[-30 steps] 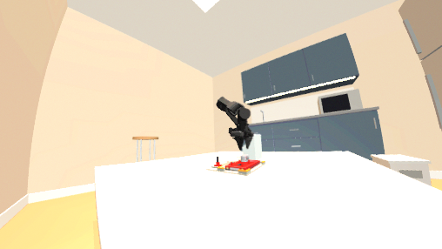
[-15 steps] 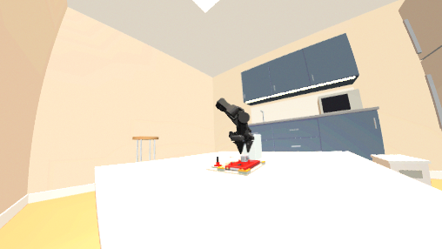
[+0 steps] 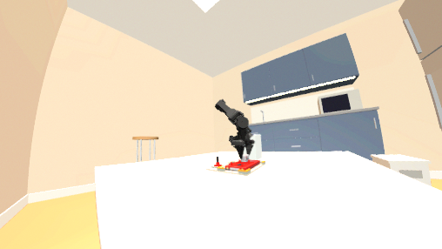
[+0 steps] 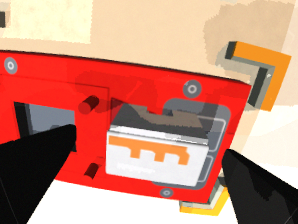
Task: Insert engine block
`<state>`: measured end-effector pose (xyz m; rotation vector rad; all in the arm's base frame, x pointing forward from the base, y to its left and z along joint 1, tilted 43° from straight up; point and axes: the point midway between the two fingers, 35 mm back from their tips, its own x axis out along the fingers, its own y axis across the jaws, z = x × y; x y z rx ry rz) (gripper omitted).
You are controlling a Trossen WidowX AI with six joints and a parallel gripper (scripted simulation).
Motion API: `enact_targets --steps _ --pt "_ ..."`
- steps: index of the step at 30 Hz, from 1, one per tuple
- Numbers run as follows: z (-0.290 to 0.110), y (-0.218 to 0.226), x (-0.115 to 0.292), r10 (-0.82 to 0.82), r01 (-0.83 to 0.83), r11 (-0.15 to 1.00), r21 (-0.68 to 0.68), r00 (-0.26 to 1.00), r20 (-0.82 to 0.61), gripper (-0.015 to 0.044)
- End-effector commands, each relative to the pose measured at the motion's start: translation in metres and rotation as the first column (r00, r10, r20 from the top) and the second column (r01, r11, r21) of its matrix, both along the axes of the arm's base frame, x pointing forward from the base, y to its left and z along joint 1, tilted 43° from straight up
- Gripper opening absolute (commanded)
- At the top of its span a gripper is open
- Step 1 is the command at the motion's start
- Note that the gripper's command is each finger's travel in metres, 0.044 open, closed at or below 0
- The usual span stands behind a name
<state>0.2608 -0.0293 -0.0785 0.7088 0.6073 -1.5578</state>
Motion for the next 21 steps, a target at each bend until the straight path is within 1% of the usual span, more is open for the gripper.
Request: enact_targets --steps 1,3,11,18,21 --pt "-0.0046 -0.0052 -0.0035 0.003 -0.003 1.000 -0.007 1.000 -0.010 0.0440" --pt "-0.0053 -0.0059 -0.0036 0.003 -0.003 1.000 -0.007 1.000 -0.010 0.0440" --pt "-0.0053 -0.0059 -0.0036 0.003 -0.003 1.000 -0.007 1.000 -0.010 0.0230" --pt "-0.0053 -0.0059 -0.0036 0.003 -0.003 1.000 -0.007 1.000 -0.010 0.0183" --pt "-0.0041 -0.0045 -0.0030 0.003 -0.003 1.000 -0.006 1.000 -0.010 0.0105"
